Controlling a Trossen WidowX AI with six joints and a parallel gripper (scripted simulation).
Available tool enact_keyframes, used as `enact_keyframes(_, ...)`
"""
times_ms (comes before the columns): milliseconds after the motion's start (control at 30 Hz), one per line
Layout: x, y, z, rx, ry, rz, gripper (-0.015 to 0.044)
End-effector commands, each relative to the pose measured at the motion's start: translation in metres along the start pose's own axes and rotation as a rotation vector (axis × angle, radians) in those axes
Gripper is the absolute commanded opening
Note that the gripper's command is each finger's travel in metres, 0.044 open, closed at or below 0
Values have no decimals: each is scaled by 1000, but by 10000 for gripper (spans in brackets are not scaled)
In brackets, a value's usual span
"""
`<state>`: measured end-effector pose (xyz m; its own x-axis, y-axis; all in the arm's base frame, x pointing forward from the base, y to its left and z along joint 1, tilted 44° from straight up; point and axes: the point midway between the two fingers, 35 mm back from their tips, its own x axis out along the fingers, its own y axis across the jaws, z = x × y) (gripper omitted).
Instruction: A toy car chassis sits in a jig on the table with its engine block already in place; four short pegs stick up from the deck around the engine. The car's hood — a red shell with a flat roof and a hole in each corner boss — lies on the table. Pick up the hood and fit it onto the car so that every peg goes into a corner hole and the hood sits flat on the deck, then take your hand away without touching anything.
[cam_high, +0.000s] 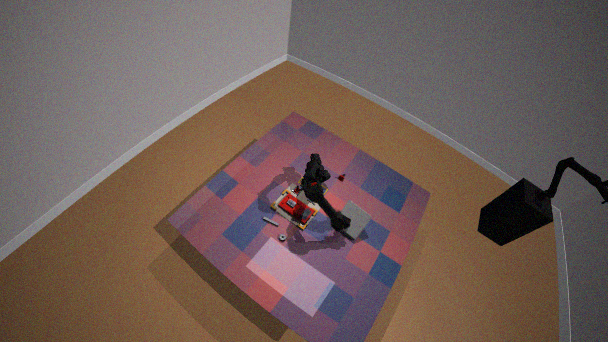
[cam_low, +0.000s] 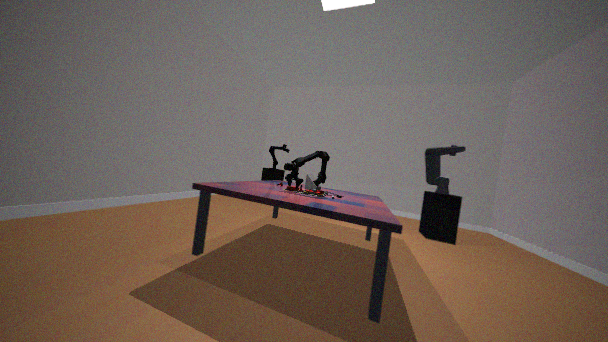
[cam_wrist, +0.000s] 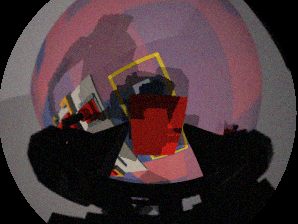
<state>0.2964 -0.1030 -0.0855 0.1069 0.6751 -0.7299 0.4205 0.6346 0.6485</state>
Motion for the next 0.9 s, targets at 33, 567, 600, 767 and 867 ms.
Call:
enact_keyframes(33,0,0,0,0,0,0,355)
enact_keyframes(567,-8,0,0,1,-1,-1,111)
enact_keyframes(600,-11,0,0,1,-1,-1,85)
enact_keyframes(767,-24,-1,0,1,-1,-2,0)
enact_keyframes(867,-34,-1,0,1,-1,-2,0)
